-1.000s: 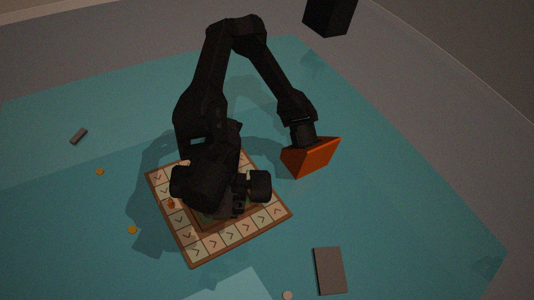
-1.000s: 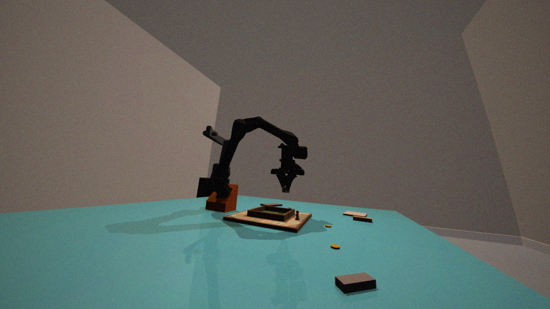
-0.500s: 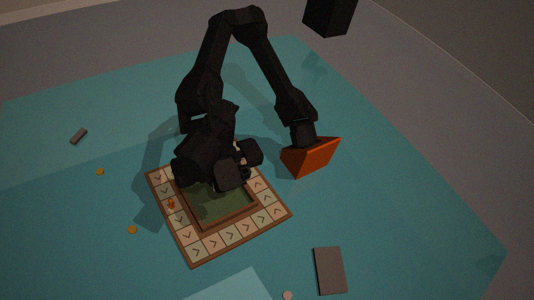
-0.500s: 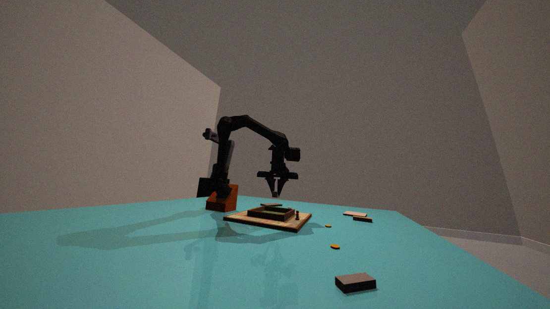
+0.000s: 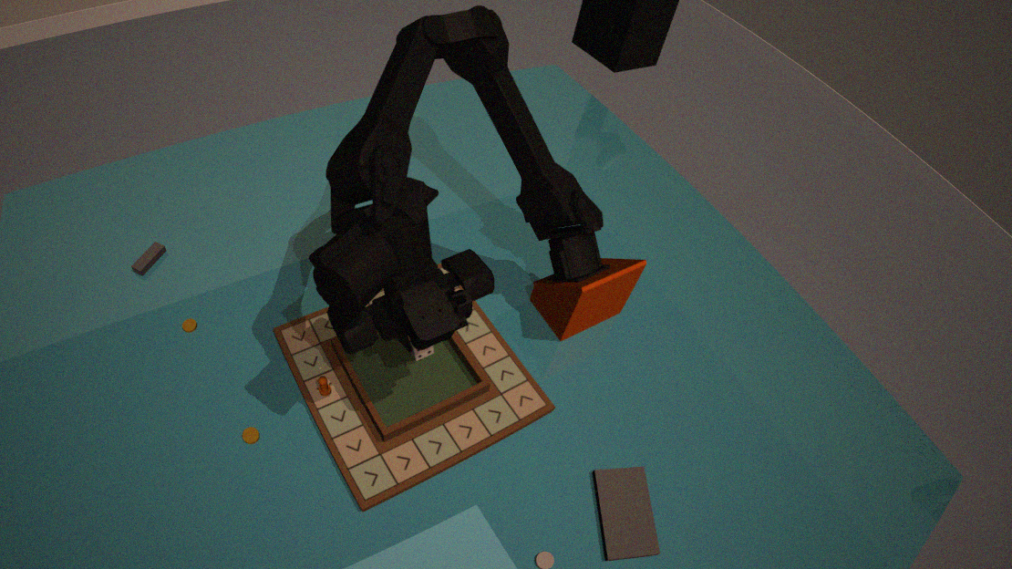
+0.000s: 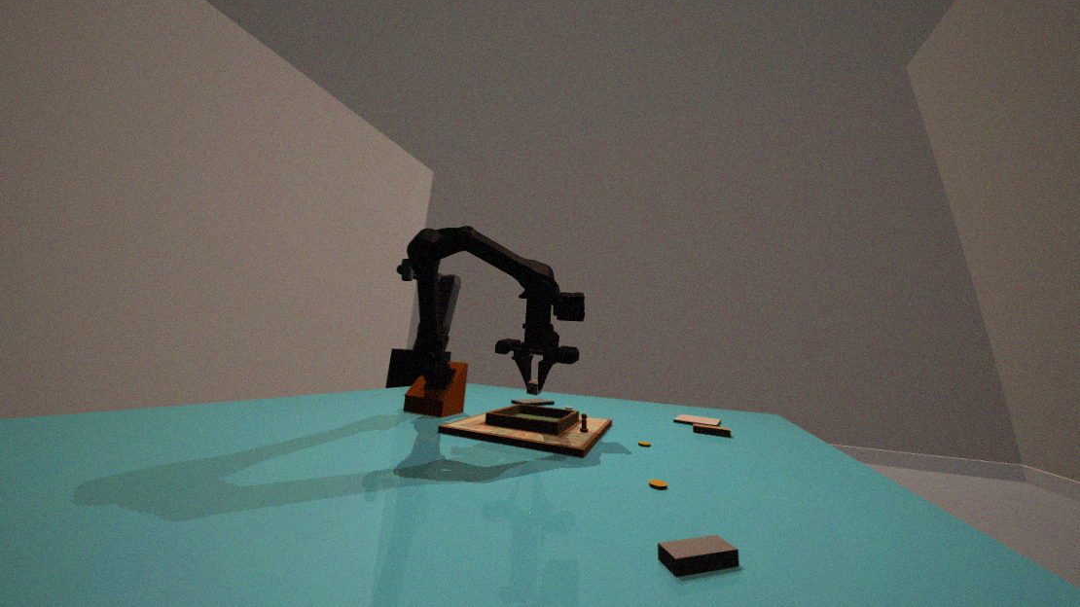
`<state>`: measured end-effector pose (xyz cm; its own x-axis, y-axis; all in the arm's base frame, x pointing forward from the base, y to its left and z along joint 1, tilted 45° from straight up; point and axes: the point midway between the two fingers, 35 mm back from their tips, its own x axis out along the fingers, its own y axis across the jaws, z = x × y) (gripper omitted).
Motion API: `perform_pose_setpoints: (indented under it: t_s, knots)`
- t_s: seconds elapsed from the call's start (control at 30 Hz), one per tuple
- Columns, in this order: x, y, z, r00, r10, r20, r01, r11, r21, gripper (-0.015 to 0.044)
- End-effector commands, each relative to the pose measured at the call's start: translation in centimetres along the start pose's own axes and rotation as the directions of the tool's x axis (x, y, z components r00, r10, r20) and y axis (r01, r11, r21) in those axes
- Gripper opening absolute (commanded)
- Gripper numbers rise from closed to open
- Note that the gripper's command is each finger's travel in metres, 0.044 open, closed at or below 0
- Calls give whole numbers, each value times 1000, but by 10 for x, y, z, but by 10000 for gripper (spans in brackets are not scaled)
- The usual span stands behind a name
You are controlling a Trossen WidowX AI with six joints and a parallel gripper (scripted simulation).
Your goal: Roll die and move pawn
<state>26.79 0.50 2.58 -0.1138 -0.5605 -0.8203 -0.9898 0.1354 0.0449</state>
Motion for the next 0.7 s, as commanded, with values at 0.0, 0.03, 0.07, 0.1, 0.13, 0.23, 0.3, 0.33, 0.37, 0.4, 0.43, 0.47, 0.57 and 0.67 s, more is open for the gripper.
perform_pose_setpoints:
  t_s: [0.0,0.03,0.07,0.1,0.13,0.23,0.3,0.33,0.37,0.4,0.43,0.47,0.57,0.67]
  knots:
    - [2,2,1,992,22,126,-21,1000,-5,0]
    - [3,3,1,987,27,158,-26,1000,-7,0]
    - [4,3,1,981,31,190,-30,1000,-9,0]
    - [4,4,1,974,34,222,-32,999,-11,0]
    - [5,4,1,967,35,254,-33,999,-13,0]
    - [6,5,2,937,32,347,-27,999,-19,0]
    - [6,4,2,913,24,407,-17,1000,-21,0]
    - [7,5,2,900,18,436,-10,1000,-22,0]
    - [7,5,2,886,11,464,-2,1000,-22,0]
    - [8,5,2,871,4,492,8,1000,-21,0]
    - [8,5,2,855,-5,519,19,1000,-21,0]
    - [8,5,2,838,-16,545,31,999,-19,0]
    - [8,5,1,789,-49,613,71,997,-11,0]
    - [10,6,1,777,-58,627,81,997,-8,0]
